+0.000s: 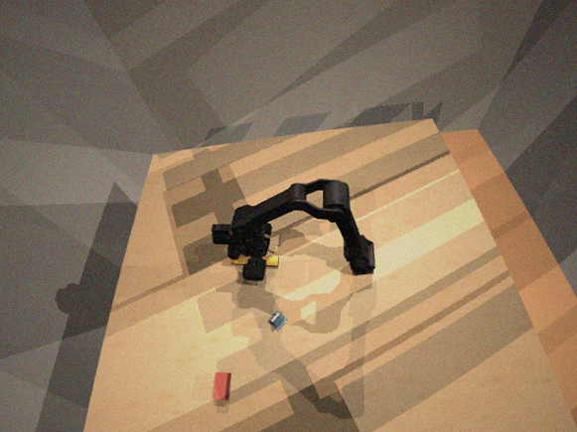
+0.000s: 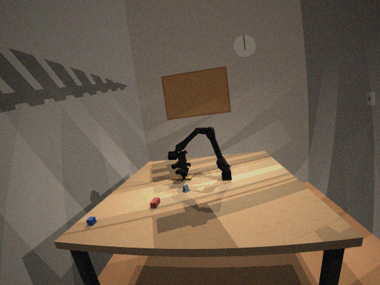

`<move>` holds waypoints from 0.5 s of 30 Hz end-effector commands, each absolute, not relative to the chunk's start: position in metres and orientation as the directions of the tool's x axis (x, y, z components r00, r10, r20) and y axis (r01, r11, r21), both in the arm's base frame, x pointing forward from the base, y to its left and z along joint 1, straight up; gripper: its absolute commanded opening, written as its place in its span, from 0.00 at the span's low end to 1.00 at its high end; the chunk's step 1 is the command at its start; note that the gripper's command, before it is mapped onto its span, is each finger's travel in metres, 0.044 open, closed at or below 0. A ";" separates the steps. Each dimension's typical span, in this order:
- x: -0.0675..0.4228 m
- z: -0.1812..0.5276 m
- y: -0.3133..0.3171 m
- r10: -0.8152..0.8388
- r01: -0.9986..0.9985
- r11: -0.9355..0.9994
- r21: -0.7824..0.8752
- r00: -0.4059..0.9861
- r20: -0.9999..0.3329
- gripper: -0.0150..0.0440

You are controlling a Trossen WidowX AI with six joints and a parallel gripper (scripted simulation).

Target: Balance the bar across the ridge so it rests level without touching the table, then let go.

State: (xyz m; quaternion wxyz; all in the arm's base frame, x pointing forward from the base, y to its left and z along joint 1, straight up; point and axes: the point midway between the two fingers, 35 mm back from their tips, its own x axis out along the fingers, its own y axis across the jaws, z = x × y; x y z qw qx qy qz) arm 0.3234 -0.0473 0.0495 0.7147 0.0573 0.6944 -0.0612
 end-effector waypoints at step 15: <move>0.326 0.086 -0.048 -0.007 0.164 0.986 -0.002 0.029 -1.000 0.25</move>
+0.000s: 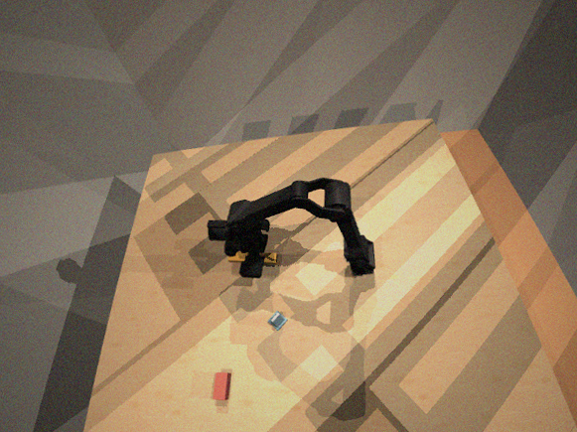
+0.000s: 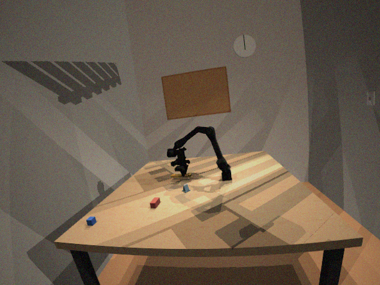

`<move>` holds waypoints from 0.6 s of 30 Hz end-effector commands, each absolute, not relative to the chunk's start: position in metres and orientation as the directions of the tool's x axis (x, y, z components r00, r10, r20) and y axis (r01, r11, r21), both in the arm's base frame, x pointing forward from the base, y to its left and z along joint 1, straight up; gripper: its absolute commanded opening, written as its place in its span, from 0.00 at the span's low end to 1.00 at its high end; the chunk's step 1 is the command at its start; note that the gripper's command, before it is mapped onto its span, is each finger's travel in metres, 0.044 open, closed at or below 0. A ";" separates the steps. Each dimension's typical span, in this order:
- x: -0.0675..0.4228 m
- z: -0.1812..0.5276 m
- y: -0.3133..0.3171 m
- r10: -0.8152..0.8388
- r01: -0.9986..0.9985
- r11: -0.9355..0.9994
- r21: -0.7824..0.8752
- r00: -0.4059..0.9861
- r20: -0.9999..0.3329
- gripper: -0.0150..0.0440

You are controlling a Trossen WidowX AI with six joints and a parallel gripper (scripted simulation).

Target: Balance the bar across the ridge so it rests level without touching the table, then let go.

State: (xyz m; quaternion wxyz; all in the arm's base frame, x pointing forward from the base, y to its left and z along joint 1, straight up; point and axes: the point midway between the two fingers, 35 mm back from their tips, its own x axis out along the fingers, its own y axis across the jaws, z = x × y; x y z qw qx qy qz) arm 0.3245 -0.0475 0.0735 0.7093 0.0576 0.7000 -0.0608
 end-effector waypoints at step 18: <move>0.323 0.132 -0.047 -0.005 0.161 0.987 0.000 0.030 -1.000 0.25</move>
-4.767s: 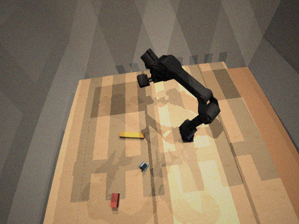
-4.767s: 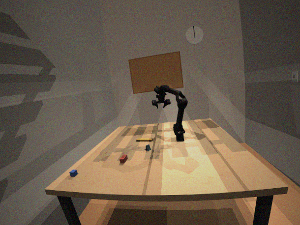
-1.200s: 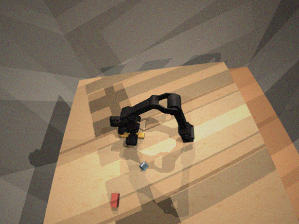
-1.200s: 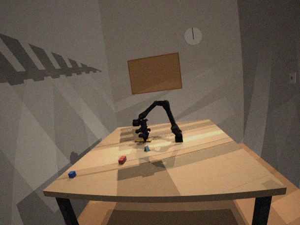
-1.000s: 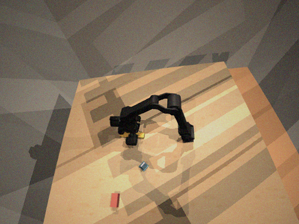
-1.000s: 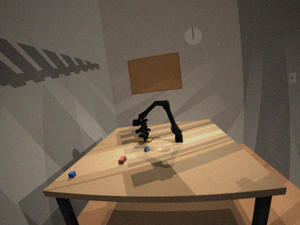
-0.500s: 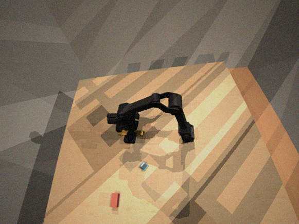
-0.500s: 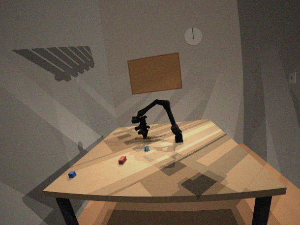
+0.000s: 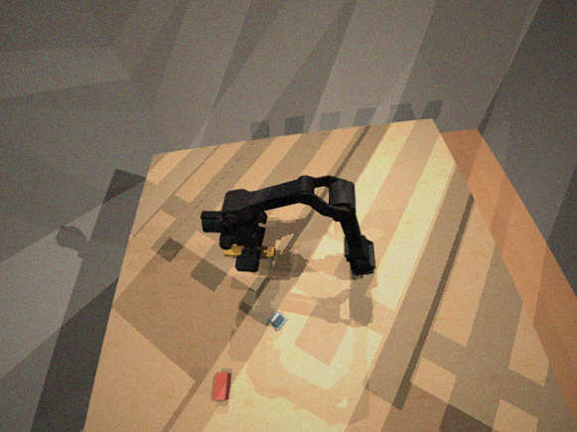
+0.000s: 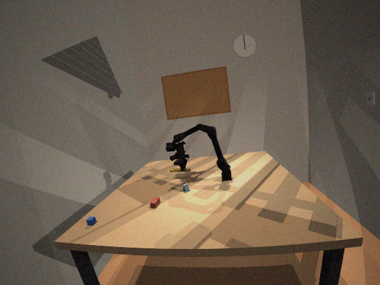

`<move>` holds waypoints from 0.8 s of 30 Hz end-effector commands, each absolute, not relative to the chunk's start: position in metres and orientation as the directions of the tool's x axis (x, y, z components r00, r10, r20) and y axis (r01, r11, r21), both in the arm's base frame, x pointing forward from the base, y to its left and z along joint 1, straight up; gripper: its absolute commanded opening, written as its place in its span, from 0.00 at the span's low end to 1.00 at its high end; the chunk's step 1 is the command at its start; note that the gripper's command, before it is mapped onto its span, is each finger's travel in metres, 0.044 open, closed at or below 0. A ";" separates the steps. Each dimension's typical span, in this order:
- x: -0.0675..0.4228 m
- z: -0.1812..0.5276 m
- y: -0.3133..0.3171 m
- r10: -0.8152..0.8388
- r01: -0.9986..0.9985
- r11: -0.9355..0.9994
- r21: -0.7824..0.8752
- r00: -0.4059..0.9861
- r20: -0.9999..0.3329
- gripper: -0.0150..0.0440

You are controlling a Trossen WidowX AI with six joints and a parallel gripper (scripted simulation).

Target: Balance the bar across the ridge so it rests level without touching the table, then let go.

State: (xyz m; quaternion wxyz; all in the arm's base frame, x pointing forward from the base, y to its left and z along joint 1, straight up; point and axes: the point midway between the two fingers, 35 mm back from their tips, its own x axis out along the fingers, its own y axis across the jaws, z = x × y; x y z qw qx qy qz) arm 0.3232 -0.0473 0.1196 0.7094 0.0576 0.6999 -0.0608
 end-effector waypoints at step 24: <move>0.316 0.144 0.018 0.002 0.334 0.942 0.012 0.030 -1.000 0.25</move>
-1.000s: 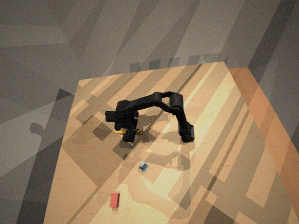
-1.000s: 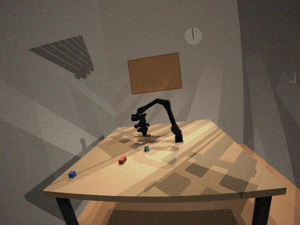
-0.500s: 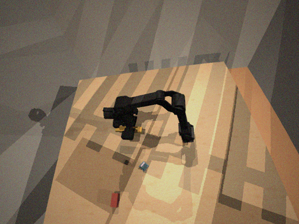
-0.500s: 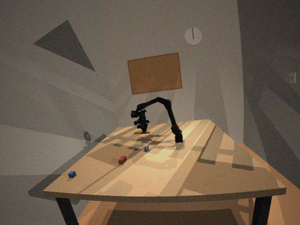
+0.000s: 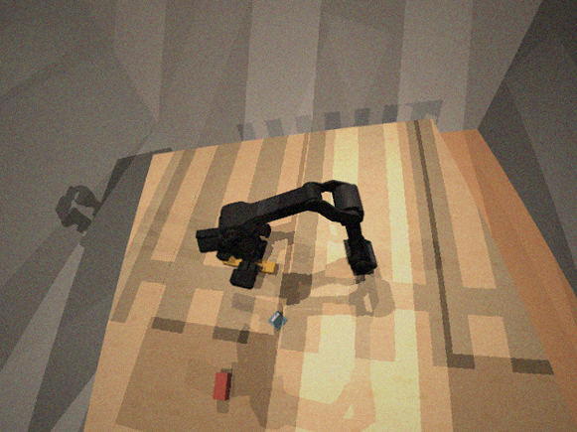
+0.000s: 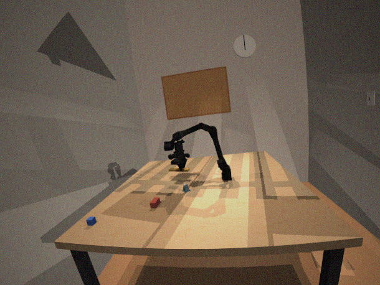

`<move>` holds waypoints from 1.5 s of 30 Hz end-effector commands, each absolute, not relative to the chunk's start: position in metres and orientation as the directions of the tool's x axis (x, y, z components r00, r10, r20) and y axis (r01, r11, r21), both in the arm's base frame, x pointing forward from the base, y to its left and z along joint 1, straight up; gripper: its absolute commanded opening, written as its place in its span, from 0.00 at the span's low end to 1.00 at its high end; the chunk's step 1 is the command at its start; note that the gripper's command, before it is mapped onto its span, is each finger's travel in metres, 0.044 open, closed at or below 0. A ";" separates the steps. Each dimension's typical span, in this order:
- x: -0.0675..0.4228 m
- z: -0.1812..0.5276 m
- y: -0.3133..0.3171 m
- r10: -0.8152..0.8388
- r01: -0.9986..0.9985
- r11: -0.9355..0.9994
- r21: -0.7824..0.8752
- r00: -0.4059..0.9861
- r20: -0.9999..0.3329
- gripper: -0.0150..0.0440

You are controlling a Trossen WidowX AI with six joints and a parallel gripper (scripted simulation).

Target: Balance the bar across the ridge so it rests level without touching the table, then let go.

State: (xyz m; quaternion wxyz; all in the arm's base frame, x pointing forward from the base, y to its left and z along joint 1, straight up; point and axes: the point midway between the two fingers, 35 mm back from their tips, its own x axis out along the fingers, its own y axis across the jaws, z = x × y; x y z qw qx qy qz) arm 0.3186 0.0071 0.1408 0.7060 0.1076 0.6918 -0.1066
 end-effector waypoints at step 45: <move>0.259 0.144 0.169 0.016 0.706 0.708 0.028 0.024 -1.000 0.25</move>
